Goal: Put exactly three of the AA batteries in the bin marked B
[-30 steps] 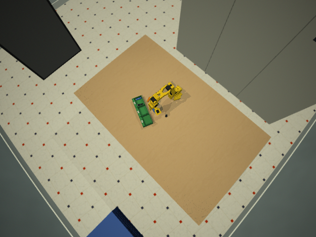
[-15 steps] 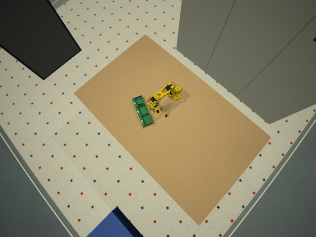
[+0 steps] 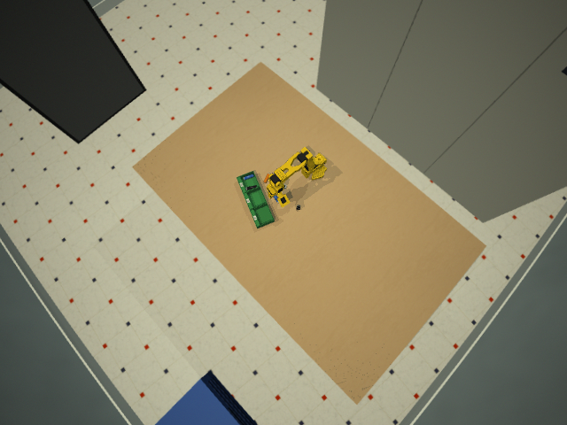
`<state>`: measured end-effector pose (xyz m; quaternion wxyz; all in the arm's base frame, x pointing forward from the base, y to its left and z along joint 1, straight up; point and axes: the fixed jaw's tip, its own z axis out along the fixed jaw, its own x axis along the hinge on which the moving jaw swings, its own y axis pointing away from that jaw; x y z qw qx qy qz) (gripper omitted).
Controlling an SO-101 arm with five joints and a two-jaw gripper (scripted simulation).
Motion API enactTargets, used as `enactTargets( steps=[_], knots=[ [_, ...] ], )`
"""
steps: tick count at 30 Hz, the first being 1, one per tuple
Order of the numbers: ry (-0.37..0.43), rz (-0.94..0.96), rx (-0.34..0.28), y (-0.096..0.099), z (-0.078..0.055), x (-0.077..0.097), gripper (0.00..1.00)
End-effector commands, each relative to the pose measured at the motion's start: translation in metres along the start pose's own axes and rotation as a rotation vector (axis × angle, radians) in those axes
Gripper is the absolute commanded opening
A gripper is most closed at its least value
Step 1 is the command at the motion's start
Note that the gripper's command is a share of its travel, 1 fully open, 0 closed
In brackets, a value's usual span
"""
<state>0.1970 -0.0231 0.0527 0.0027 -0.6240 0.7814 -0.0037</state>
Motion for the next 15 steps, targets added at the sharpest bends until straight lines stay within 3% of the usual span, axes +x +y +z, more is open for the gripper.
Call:
enactTargets(
  steps=[1,15],
  knots=[
    [-0.004,-0.017,0.029,-0.004,0.002,-0.002,0.21],
    [-0.004,-0.017,0.029,-0.004,0.026,-0.002,0.21]
  ],
)
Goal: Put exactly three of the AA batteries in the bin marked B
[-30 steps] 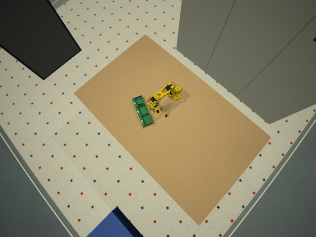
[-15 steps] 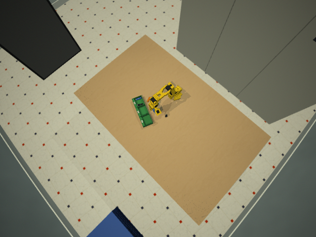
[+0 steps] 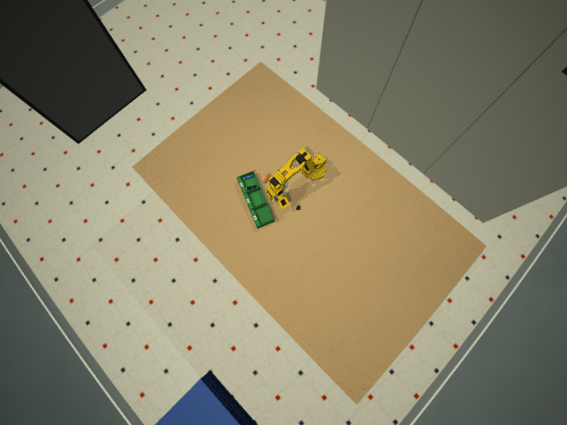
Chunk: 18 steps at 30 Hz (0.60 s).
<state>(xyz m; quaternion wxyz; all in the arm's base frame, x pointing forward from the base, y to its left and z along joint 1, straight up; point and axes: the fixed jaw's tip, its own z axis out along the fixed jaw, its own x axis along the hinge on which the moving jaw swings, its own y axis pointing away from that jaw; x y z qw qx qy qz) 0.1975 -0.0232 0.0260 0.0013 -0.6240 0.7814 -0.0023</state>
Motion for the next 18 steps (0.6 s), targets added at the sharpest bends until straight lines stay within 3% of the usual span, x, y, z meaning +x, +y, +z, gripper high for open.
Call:
enactTargets(
  steps=[1,9,18],
  knots=[
    [-0.005,-0.017,0.033,-0.004,0.001,-0.002,0.21],
    [-0.005,-0.017,0.033,-0.003,0.01,-0.002,0.21],
    [-0.005,-0.017,0.033,-0.003,0.011,-0.002,0.21]
  ],
)
